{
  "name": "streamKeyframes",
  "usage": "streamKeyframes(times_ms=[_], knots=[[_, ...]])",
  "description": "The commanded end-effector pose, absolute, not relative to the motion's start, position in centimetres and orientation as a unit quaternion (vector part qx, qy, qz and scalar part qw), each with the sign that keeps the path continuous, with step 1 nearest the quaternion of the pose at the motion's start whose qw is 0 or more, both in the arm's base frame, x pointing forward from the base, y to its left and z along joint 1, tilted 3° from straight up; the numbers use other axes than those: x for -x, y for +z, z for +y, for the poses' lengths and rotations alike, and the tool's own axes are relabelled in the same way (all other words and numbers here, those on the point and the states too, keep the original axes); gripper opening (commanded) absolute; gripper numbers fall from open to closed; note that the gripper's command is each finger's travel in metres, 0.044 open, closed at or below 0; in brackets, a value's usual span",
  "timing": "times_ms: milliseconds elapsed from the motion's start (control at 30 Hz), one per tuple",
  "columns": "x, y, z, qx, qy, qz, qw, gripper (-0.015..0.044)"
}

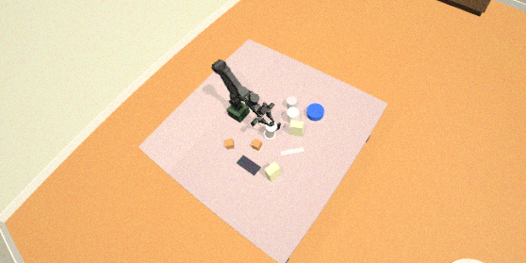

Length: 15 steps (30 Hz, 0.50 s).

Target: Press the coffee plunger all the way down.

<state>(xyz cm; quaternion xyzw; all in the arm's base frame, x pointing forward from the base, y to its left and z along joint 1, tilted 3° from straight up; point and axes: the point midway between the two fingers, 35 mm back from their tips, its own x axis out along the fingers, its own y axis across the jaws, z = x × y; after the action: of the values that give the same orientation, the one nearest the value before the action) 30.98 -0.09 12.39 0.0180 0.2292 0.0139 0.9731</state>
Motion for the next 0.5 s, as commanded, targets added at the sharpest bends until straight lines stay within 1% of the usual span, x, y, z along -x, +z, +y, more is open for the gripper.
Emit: streamKeyframes(times_ms=[0, 467], knots=[[-30.87, 11.24, -0.04, -0.022, 0.013, 0.249, 0.968, 0.0121], [-31.23, 11.34, -0.05, -0.022, 0.013, 0.249, 0.968, 0.0121]])
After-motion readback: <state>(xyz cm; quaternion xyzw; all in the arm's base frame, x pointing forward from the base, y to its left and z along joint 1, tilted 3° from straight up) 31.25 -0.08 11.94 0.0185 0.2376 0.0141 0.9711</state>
